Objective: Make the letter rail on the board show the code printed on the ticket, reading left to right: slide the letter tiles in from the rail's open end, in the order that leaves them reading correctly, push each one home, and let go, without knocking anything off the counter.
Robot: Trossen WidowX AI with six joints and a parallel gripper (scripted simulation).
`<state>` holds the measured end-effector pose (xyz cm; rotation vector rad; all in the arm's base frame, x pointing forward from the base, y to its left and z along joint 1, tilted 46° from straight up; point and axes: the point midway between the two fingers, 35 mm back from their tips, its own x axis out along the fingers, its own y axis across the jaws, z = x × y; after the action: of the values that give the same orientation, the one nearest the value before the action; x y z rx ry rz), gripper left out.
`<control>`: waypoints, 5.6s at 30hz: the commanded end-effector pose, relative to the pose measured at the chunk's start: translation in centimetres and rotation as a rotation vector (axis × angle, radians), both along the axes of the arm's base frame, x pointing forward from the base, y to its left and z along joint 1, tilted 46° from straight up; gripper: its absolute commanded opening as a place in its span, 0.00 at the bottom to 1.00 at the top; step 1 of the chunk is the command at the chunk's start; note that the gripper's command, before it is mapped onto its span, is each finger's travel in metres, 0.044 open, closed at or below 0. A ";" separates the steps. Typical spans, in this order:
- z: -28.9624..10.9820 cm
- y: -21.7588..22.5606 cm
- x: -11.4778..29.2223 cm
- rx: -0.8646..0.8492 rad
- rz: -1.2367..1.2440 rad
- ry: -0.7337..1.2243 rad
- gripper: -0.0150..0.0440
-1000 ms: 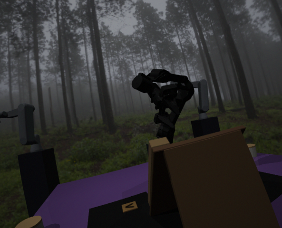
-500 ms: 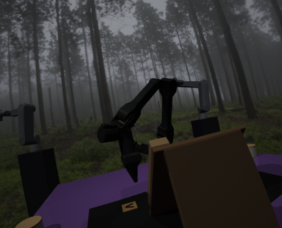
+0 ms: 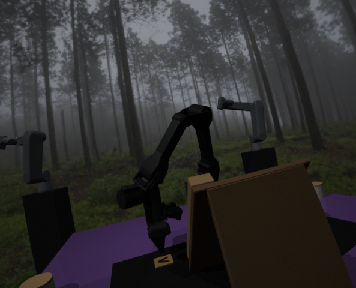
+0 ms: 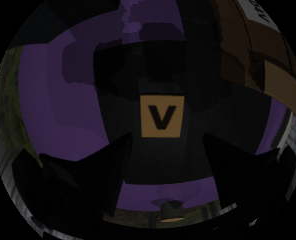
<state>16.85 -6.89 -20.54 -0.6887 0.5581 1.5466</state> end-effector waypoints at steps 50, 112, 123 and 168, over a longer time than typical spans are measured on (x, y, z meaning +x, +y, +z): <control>-3.6 3.6 -0.5 0.008 0.003 0.008 0.73; -1.5 1.7 -0.9 0.006 0.003 0.009 0.25; -1.4 1.6 -0.8 0.007 -0.004 0.013 0.25; 12.6 -3.8 13.1 -0.321 -0.834 0.146 0.25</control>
<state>29.26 -10.65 -9.19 -0.4996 1.0552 0.7930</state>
